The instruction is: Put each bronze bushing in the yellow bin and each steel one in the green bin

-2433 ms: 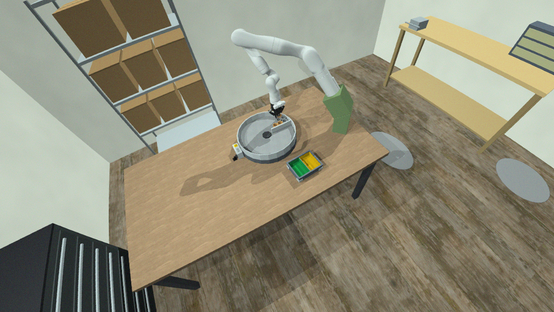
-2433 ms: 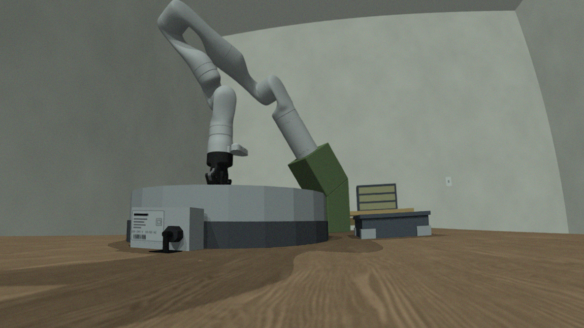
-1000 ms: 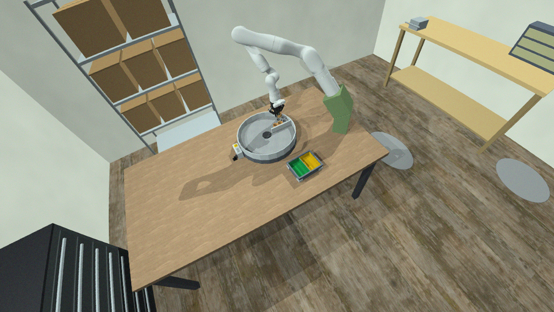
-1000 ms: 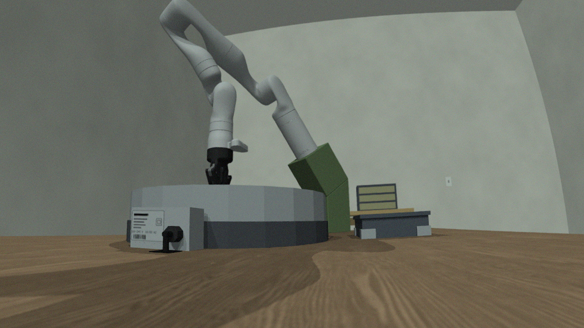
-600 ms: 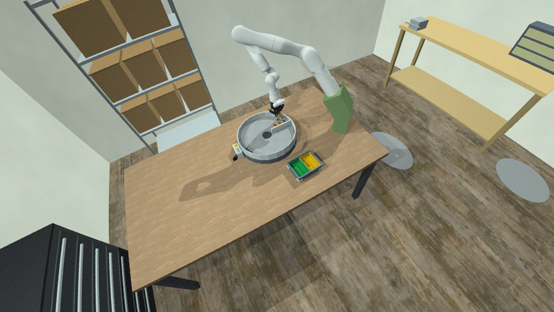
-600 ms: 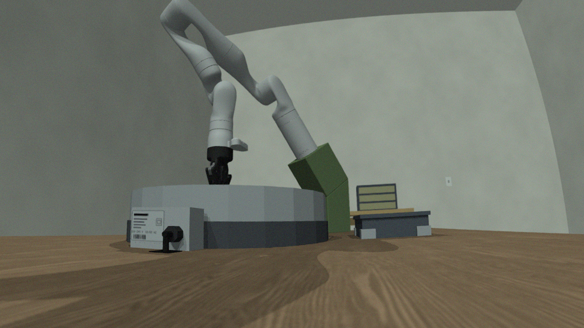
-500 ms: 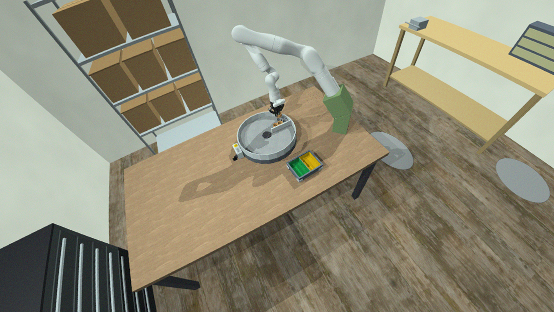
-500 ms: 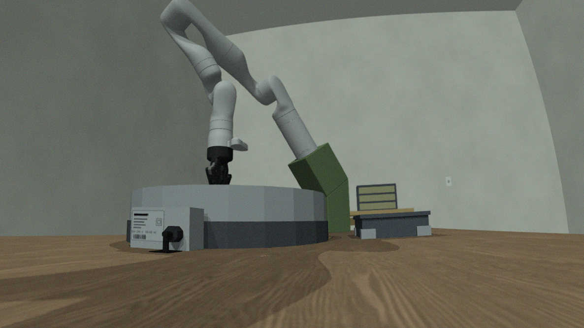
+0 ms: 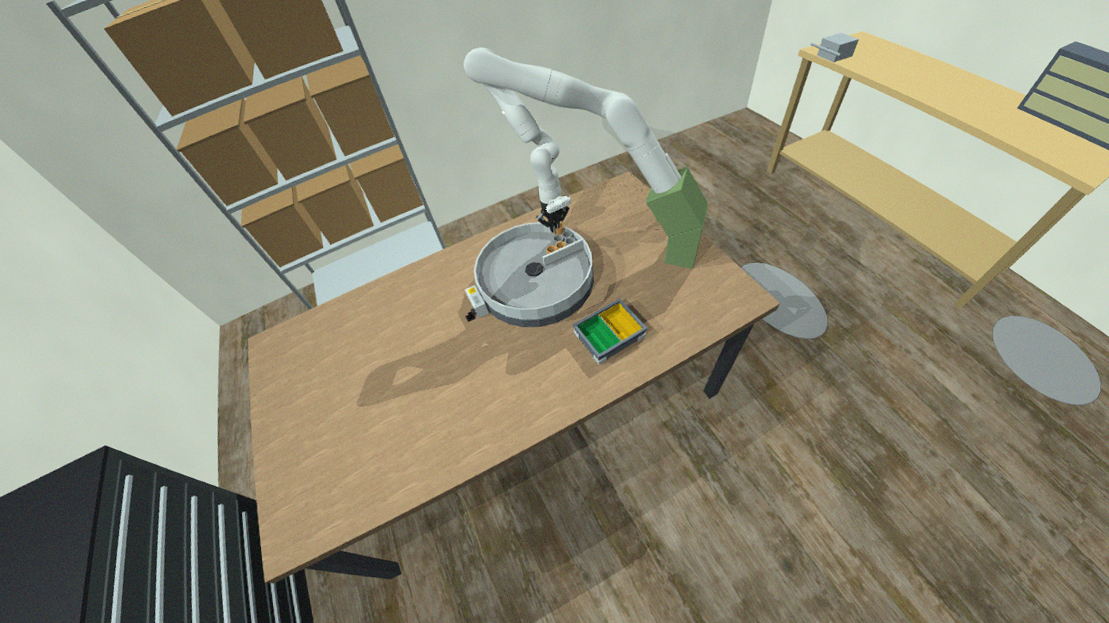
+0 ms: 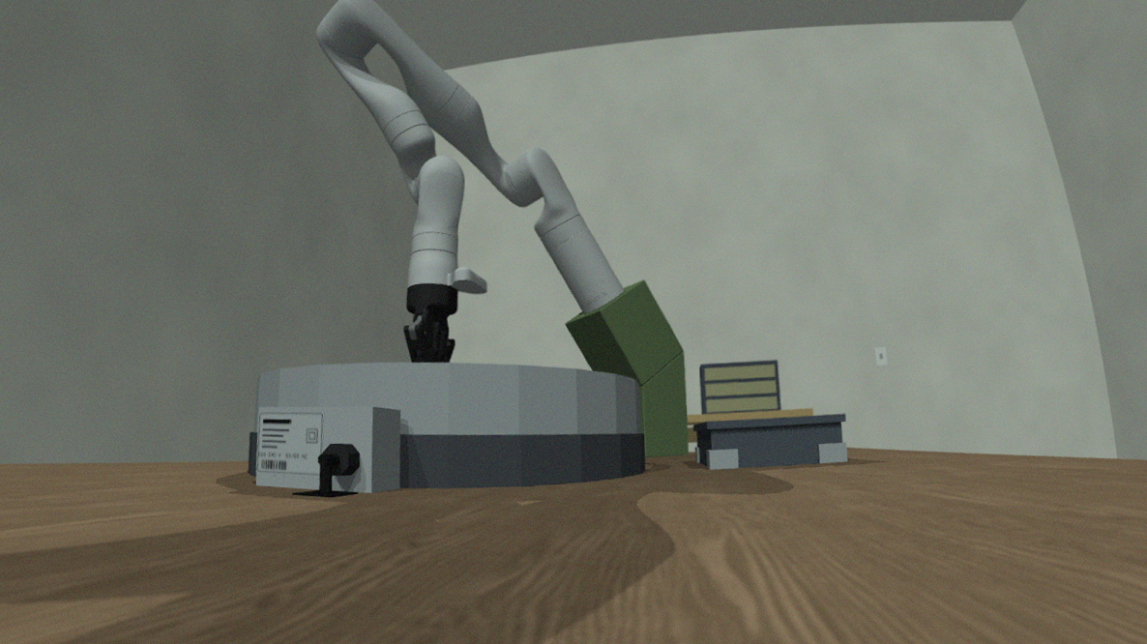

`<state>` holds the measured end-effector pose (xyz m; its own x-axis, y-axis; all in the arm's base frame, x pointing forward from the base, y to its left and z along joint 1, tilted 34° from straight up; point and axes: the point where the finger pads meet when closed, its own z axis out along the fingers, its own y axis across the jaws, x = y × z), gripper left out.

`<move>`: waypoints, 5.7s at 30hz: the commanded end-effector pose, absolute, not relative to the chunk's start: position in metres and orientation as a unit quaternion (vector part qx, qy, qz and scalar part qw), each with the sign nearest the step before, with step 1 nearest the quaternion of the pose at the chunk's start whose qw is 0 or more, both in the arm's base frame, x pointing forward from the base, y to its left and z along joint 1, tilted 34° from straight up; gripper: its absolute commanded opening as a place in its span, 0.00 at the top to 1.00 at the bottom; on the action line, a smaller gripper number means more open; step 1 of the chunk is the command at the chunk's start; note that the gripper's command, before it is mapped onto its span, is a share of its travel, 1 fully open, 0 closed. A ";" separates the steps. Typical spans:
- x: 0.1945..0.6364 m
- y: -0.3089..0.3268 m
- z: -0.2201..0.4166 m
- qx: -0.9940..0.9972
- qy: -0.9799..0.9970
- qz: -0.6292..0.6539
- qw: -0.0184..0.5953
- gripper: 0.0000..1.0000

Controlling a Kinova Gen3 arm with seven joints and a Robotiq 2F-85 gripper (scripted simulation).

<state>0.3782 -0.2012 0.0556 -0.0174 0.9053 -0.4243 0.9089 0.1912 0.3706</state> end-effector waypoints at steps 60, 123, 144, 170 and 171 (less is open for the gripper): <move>0.371 -0.195 0.070 0.636 0.713 -0.003 0.295 1.00; 0.348 -0.091 0.074 0.636 0.713 -0.003 0.295 1.00; 0.347 0.024 0.021 0.636 0.713 -0.003 0.295 1.00; 0.346 0.140 -0.033 0.636 0.713 -0.003 0.295 1.00; 0.346 0.151 -0.038 0.636 0.713 -0.003 0.295 1.00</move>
